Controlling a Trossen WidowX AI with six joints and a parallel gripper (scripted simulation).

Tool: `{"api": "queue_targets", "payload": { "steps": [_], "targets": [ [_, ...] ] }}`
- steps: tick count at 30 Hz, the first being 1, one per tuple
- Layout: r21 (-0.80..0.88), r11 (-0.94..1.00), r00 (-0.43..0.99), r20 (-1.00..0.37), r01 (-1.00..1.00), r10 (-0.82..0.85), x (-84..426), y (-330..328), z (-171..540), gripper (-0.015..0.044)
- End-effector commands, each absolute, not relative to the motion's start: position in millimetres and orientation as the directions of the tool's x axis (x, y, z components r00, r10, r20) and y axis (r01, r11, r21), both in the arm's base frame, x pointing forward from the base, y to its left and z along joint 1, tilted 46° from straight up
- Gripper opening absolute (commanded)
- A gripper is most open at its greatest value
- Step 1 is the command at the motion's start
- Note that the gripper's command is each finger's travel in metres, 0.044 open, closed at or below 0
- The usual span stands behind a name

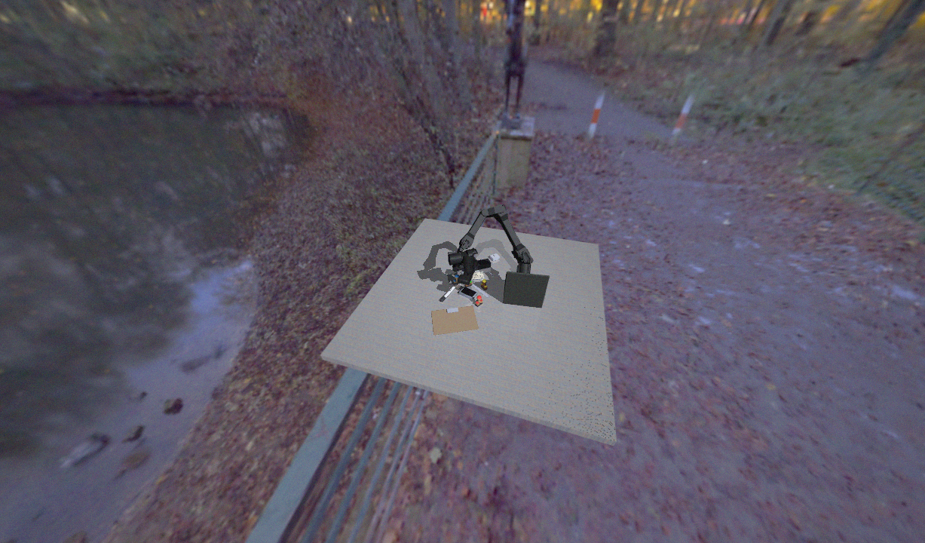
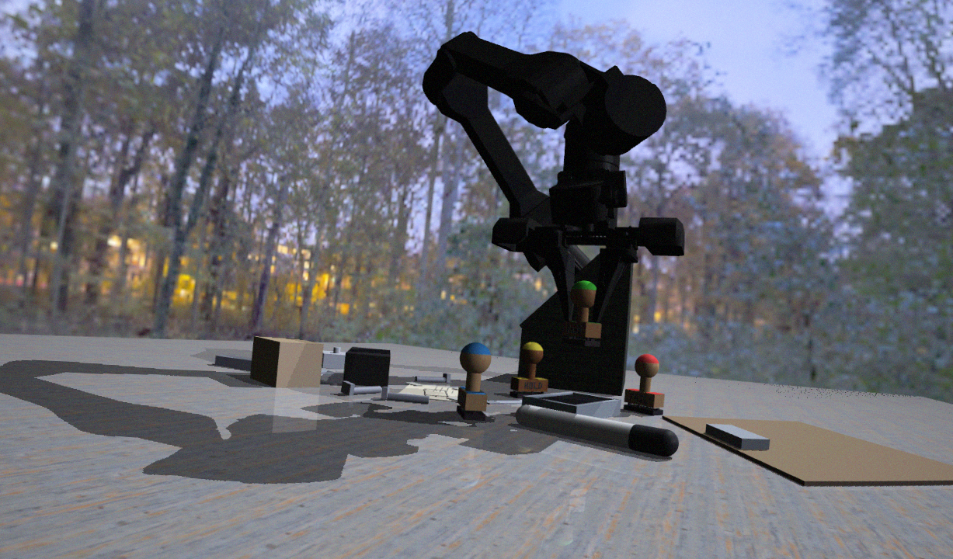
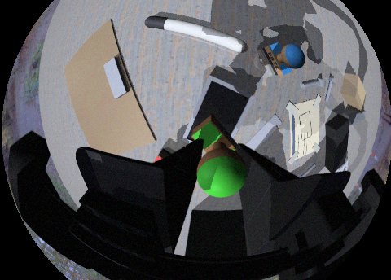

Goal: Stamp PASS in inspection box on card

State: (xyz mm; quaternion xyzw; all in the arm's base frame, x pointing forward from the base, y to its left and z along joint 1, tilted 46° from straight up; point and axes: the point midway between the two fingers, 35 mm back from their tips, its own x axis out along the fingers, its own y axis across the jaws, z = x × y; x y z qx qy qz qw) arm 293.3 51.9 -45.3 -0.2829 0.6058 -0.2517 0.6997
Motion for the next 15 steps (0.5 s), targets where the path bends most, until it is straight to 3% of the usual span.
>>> {"api": "queue_targets", "payload": {
  "steps": [1, 15],
  "targets": [
    [-0.702, 0.712, 0.143, -0.704, 0.008, -0.696, 292.8, 49.4, -44.9, 0.0000],
    [-0.702, 0.712, 0.144, -0.704, 0.008, -0.696, 294.7, 43.2, -51.7, 0.0000]
  ]
}}
